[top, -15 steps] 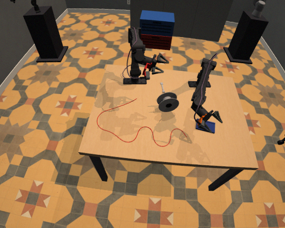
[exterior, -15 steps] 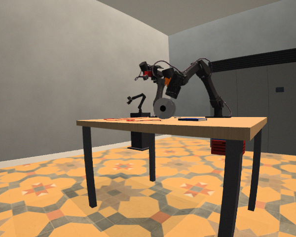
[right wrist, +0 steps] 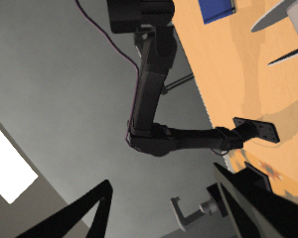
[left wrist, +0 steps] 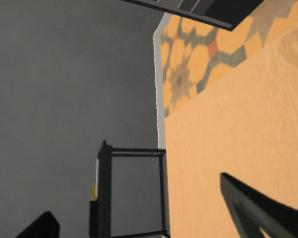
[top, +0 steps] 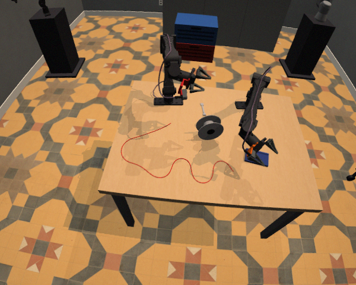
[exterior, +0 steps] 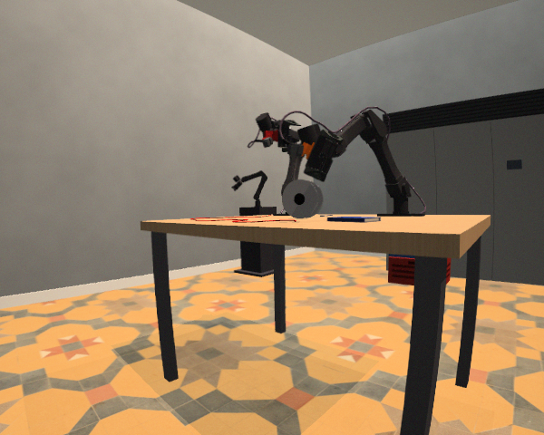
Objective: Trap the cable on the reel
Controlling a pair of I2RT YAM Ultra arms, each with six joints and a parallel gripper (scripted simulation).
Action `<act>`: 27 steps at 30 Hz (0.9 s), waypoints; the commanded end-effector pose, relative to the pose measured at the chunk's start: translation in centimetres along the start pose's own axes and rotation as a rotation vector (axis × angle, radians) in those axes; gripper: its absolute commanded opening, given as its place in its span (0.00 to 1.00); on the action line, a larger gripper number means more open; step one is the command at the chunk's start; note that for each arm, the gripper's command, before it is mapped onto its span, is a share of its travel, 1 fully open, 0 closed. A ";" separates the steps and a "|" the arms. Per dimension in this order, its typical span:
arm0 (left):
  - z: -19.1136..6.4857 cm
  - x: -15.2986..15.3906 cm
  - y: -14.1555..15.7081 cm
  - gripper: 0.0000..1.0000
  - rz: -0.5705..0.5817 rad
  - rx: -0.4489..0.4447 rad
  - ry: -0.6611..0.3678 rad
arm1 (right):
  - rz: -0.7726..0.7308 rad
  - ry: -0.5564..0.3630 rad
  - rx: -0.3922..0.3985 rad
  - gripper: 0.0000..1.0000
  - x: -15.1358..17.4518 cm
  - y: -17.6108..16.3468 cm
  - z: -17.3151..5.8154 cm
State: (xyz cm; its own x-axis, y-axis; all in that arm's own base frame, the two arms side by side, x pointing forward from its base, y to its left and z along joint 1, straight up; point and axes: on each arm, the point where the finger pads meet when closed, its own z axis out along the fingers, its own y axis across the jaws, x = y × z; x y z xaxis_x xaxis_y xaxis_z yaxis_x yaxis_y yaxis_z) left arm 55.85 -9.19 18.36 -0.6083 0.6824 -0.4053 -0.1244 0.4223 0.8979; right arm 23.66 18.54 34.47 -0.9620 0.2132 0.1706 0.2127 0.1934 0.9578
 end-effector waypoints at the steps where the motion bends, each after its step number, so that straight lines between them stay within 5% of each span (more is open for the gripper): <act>1: -0.1 -0.3 0.6 1.00 -0.015 -0.007 -0.005 | -0.010 -0.001 -0.004 1.00 0.1 0.2 -0.1; 3: 0.3 1.4 -2.3 1.00 0.060 0.026 0.021 | 0.053 0.006 0.018 1.00 -0.4 -1.3 0.3; 27: -0.8 -2.3 3.4 1.00 -0.080 0.015 -0.052 | -0.093 -0.055 0.014 1.00 0.2 1.4 -0.7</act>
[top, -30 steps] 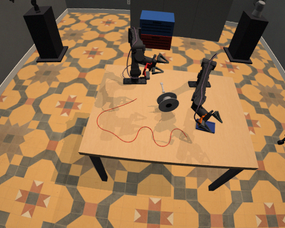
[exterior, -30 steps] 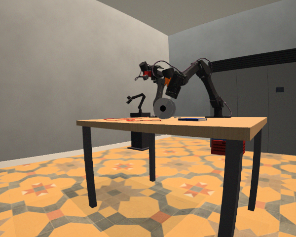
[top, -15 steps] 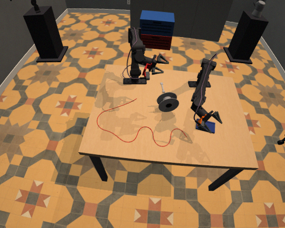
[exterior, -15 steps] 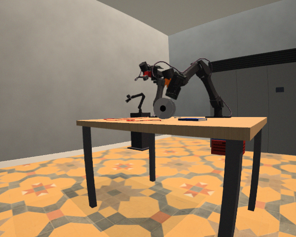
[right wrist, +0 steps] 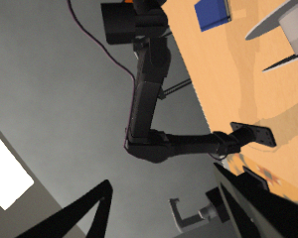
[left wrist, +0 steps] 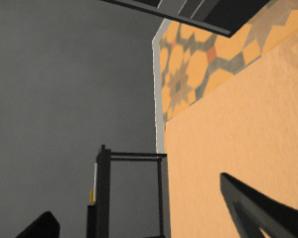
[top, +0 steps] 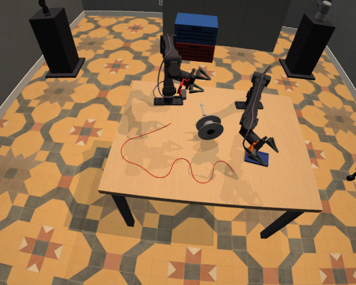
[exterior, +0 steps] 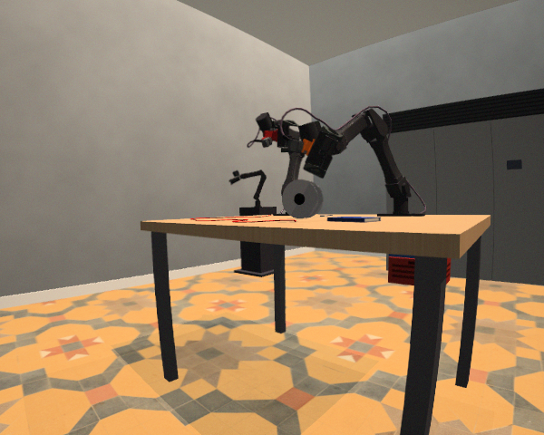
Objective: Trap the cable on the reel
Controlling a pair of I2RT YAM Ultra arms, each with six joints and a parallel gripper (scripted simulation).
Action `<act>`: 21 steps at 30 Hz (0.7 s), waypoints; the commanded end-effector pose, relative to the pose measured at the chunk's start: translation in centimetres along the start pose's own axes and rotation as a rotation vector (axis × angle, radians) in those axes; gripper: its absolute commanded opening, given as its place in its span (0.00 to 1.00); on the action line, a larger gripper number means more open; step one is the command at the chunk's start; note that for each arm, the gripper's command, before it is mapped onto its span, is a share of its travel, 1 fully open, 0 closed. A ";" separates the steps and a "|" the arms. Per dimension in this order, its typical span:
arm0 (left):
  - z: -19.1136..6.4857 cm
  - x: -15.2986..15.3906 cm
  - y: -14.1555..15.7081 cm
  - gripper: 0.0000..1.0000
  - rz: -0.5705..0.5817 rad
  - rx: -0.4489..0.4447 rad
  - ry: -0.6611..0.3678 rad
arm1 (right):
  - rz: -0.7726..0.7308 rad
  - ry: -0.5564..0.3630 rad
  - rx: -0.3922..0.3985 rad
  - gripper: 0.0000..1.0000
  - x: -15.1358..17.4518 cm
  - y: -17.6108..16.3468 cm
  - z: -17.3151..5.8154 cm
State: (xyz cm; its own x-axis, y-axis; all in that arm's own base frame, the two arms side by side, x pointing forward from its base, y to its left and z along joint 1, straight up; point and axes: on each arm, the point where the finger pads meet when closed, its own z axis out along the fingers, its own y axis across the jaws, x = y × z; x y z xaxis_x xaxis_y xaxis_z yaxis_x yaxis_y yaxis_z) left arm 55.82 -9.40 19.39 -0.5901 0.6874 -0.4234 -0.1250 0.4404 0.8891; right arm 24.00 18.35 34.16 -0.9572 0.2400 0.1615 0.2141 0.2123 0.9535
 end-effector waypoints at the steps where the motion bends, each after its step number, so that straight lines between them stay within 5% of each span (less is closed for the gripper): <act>1: -0.6 -1.8 2.6 1.00 -0.064 0.011 -0.035 | -0.103 -0.036 -0.003 1.00 0.6 1.8 -0.8; 10: -2.0 -3.9 5.9 1.00 -0.140 0.063 -0.099 | -0.214 -0.123 0.039 1.00 -0.4 2.9 -1.5; 21: -7.6 -7.3 16.5 1.00 -0.357 0.195 -0.268 | -0.537 -0.363 0.140 1.00 -0.6 7.1 -4.9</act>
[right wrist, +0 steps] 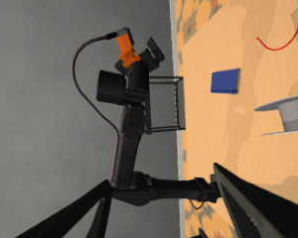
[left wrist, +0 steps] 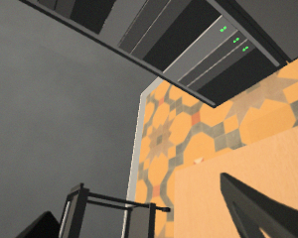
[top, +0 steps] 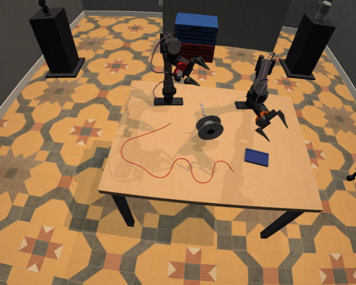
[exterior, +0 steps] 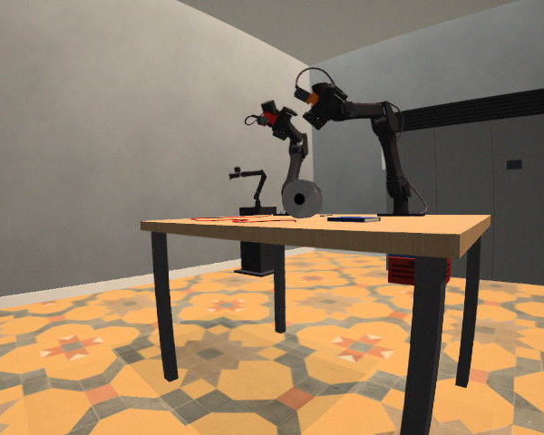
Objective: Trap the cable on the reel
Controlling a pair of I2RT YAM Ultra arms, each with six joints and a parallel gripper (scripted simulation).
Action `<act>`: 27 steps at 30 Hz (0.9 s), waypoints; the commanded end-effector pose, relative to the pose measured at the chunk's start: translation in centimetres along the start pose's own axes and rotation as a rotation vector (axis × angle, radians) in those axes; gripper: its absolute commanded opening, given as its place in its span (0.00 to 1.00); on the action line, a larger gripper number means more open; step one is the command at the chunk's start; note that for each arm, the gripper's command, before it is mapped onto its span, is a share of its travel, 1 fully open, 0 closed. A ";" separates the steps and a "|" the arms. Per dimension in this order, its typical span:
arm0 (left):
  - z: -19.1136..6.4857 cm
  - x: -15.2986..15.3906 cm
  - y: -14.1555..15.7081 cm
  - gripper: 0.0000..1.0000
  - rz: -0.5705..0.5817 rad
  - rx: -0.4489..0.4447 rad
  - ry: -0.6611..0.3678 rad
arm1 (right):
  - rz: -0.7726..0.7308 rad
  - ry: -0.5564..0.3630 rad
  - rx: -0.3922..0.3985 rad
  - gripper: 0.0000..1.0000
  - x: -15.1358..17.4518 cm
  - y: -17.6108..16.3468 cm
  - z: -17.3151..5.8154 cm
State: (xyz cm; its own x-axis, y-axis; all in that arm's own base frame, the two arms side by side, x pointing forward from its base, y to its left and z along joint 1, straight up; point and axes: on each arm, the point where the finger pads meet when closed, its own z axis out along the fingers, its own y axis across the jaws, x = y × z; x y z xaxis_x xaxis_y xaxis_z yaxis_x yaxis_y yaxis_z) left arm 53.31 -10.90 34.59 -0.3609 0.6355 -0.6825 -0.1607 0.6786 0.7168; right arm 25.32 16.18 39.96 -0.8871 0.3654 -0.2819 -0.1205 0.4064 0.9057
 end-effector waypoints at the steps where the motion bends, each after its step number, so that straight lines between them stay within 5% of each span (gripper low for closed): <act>1: -2.8 -3.2 3.5 1.00 -0.110 0.096 -0.060 | -0.189 -0.112 0.066 1.00 -1.1 1.8 -2.1; 6: -4.9 -4.5 5.6 1.00 -0.168 0.153 -0.099 | -0.276 -0.181 0.115 1.00 -2.2 2.5 -3.1; 17: -17.4 -7.0 16.7 1.00 -0.423 0.358 -0.282 | -0.630 -0.478 0.300 1.00 -3.7 7.2 -10.3; 20: -20.8 -6.7 19.0 1.00 -0.479 0.419 -0.319 | -0.708 -0.552 0.357 1.00 -3.8 8.3 -12.4; 23: -21.4 -6.5 18.9 1.00 -0.487 0.445 -0.316 | -0.723 -0.565 0.382 1.00 -4.2 8.3 -12.7; 27: -26.6 -5.3 22.4 1.00 -0.564 0.511 -0.378 | -0.829 -0.668 0.431 1.00 -2.9 10.4 -16.1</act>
State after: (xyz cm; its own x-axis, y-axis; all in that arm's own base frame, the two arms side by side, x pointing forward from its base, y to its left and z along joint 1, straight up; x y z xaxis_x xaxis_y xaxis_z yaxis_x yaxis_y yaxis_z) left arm 30.86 -8.37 58.81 0.0687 0.2162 -0.9739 0.1114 0.9685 0.2228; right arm 21.77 7.79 53.35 -0.2859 0.2485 -0.9255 -0.3393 0.8770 0.3402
